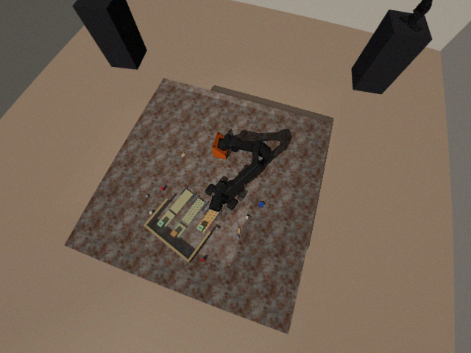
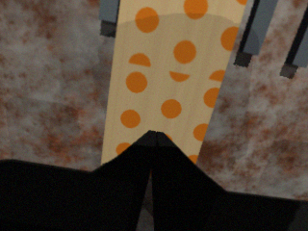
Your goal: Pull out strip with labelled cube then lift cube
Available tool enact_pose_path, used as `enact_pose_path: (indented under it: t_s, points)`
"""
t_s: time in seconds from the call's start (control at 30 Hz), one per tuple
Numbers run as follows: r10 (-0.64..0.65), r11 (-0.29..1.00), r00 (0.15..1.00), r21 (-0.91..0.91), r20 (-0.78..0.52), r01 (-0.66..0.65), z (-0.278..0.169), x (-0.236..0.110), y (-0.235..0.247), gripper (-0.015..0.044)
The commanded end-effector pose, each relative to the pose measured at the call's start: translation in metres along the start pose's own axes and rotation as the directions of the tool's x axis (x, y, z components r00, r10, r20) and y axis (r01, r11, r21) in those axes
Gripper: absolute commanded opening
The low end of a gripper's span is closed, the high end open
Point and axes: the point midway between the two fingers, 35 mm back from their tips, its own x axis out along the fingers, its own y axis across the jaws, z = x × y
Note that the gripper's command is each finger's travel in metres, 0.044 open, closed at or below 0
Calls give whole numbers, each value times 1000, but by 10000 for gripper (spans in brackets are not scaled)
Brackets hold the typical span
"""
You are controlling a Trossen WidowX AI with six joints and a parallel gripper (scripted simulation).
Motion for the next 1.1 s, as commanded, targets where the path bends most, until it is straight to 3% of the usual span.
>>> enact_pose_path:
  t_s: [0.0, 1.07]
  points:
    - [0, 1000, 1000, 9, -30, 0, -14, 7, -1, 0]
    - [0, 1000, 999, 11, -32, 0, -61, 5, 1, 0]
